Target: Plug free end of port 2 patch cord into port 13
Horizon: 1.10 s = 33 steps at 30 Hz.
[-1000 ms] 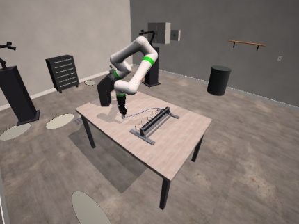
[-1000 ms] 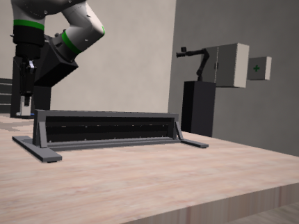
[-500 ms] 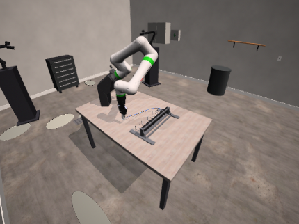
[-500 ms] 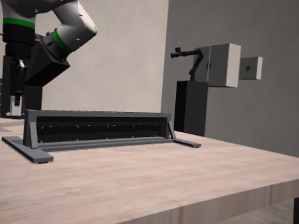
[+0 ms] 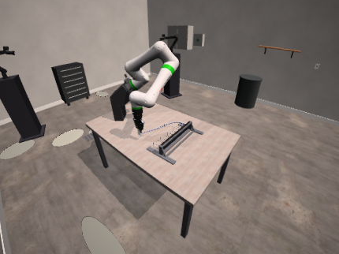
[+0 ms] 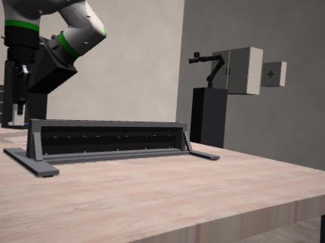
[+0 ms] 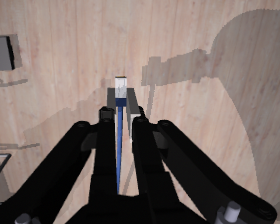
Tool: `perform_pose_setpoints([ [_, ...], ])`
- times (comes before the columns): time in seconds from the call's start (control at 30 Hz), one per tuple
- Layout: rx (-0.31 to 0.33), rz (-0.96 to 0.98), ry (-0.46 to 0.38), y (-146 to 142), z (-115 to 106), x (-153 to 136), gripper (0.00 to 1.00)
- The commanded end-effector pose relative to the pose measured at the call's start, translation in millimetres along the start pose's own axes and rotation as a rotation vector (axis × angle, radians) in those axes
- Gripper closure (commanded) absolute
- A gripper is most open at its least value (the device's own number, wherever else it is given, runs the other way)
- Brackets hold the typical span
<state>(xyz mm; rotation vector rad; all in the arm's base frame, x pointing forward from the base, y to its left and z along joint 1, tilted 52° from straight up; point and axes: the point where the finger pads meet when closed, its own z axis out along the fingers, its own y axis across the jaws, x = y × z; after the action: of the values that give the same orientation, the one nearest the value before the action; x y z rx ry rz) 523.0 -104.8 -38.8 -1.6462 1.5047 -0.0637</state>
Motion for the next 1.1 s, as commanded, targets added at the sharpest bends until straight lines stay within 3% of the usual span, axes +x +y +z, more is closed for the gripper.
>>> perform_pose_setpoints([
  [0.0,0.0,0.0,0.0,0.0,-0.2,0.2,1.0],
  [0.5,0.0,-0.07,0.0,-7.8,-2.2,-8.5,1.0],
  [1.07,-0.001,-0.485,-0.001,-53.2,-14.0,-60.6,1.0],
])
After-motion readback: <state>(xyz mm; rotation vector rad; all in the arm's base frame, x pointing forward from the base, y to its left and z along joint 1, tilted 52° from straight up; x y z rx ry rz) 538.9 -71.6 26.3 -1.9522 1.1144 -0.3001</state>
